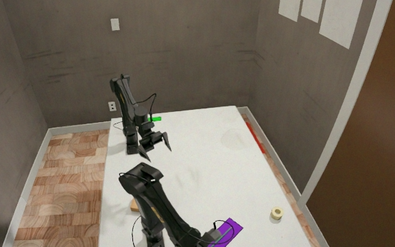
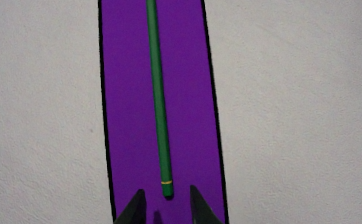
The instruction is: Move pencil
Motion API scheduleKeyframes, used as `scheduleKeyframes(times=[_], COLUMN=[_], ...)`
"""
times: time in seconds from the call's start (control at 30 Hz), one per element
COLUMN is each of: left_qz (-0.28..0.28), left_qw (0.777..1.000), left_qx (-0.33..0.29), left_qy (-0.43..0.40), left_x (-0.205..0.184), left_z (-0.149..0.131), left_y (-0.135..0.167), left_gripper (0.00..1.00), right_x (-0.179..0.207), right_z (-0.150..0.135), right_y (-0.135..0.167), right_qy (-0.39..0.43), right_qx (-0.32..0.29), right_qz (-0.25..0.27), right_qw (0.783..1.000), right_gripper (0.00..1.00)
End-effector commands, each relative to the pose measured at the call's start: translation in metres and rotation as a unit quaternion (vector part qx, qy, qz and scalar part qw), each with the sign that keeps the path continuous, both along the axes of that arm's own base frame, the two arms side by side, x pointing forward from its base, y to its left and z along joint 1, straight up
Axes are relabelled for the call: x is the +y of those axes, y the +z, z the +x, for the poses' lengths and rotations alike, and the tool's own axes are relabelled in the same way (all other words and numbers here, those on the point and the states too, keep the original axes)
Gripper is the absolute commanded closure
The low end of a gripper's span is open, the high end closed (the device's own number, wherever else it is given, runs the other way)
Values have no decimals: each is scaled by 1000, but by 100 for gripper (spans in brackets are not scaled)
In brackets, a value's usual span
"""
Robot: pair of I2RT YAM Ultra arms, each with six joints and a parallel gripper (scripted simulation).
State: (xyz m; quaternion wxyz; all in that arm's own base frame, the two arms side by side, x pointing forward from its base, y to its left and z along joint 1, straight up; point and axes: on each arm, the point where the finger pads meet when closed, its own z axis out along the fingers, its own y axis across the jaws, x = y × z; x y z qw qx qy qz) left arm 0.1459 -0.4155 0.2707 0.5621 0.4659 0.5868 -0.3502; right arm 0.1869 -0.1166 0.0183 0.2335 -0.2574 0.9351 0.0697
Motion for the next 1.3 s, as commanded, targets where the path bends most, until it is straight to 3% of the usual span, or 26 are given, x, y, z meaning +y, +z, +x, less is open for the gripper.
scheduleKeyframes(times=[0.0, 1.27], left_qz=[-26, -21], left_qw=[1000, 1000], left_qx=[-5, -6], left_qy=[-3, -1], left_x=[4, 3], left_z=[-5, -2], left_y=[22, 18], left_gripper=[0, 0], right_x=[3, 13], right_z=[0, 14], right_y=[1, -19], right_qy=[14, 18], right_qx=[-12, -20], right_qz=[11, 8], right_qw=[1000, 1000], right_gripper=[71, 71])
